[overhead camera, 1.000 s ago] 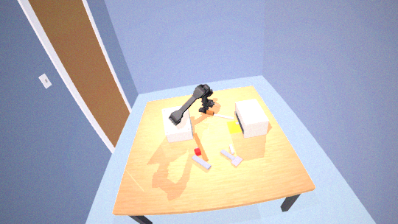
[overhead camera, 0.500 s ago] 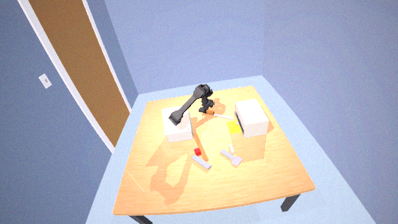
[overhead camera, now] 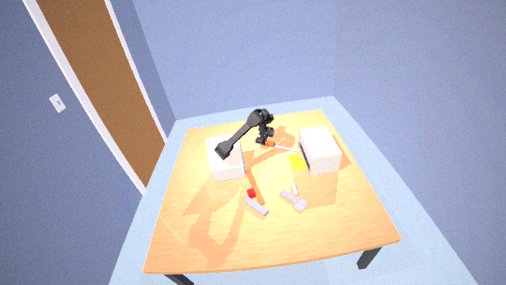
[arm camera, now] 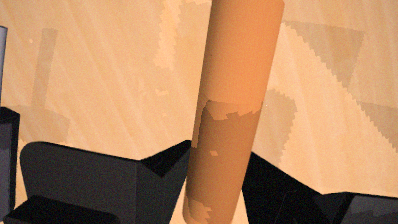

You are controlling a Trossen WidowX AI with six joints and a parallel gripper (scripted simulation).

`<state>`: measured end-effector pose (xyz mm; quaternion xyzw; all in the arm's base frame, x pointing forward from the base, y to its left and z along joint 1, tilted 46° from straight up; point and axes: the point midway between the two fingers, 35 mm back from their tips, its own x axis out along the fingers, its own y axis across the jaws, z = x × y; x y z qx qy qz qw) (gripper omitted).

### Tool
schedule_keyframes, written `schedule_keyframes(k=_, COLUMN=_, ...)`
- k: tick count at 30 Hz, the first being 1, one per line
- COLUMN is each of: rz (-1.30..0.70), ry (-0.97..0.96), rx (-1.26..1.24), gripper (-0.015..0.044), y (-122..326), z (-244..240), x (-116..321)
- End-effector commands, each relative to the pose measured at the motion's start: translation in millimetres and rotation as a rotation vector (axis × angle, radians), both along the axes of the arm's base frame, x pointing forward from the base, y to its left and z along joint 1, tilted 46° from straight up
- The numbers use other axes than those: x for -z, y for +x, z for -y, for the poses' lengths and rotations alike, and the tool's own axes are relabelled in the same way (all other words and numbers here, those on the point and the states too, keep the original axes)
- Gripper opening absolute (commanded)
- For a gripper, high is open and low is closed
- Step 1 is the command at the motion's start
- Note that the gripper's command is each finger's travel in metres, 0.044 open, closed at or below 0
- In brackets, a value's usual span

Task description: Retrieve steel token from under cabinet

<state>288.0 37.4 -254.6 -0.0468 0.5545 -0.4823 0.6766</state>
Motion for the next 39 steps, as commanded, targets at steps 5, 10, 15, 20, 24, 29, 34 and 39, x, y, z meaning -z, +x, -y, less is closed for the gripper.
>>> schedule_keyframes(k=5, rz=0.005, ry=-0.003, rx=0.001, gripper=0.0000, y=16.8, z=9.9, x=-8.0)
schedule_keyframes(k=10, rz=0.005, ry=-0.004, rx=0.000, gripper=0.0000, y=24.7, z=15.0, x=-12.0)
schedule_keyframes(k=15, rz=0.005, ry=-0.004, rx=0.000, gripper=0.0000, y=33.4, z=20.5, x=-16.4)
schedule_keyframes(k=20, rz=0.005, ry=-0.005, rx=0.000, gripper=0.0000, y=42.2, z=25.9, x=-20.8)
schedule_keyframes(k=24, rz=0.005, ry=-0.006, rx=0.000, gripper=0.0000, y=49.3, z=30.2, x=-24.3)
schedule_keyframes(k=29, rz=0.005, ry=-0.006, rx=0.000, gripper=0.0000, y=58.2, z=35.6, x=-28.6)
schedule_keyframes(k=34, rz=0.005, ry=-0.007, rx=0.000, gripper=0.0000, y=67.0, z=40.9, x=-32.9)
schedule_keyframes(k=39, rz=0.005, ry=-0.007, rx=0.000, gripper=0.0000, y=69.3, z=42.6, x=-34.1)
